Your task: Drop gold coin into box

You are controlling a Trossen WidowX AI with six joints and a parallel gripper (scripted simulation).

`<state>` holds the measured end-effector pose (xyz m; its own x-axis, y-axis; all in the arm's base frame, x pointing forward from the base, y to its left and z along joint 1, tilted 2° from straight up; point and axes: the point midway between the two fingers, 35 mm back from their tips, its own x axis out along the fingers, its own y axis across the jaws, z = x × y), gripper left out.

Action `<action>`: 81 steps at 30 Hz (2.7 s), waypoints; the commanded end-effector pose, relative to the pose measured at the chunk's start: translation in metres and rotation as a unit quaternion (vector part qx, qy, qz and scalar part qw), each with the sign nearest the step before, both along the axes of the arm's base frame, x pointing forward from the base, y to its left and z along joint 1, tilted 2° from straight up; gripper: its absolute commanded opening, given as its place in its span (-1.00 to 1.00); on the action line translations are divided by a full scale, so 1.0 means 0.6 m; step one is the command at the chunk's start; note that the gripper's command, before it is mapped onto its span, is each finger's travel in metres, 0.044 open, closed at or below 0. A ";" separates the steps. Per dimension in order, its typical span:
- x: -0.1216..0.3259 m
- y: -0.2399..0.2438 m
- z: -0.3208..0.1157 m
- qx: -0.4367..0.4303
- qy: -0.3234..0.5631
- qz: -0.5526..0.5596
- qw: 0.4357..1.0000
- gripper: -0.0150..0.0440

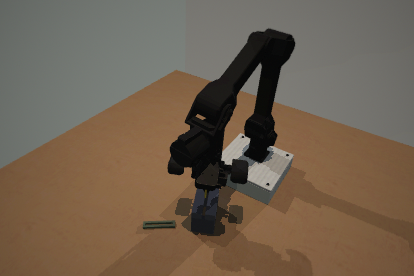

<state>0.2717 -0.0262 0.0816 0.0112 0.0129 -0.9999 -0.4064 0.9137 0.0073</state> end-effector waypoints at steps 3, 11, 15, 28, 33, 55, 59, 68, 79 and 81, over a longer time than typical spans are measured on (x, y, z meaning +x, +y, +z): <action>0.001 0.000 0.000 0.000 0.000 0.000 1.000 -0.49; 0.000 0.000 -0.006 0.000 0.000 0.002 1.000 -0.49; -0.002 0.001 -0.008 0.000 0.000 0.004 1.000 -0.49; -0.002 0.001 -0.017 0.000 0.000 0.004 1.000 -0.49; -0.001 0.001 -0.022 0.000 0.000 0.002 1.000 -0.49; -0.001 0.001 -0.028 0.000 -0.002 0.002 1.000 0.05; -0.001 0.001 -0.028 0.000 -0.002 0.002 1.000 0.05; -0.001 0.001 -0.004 0.001 -0.001 0.002 1.000 0.50; -0.011 0.001 0.075 0.002 0.003 0.001 1.000 1.00; -0.011 0.001 0.075 0.002 0.003 0.001 1.000 1.00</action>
<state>0.2663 -0.0257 0.1235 0.0143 0.0155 -0.9998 -0.4064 0.9137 0.0084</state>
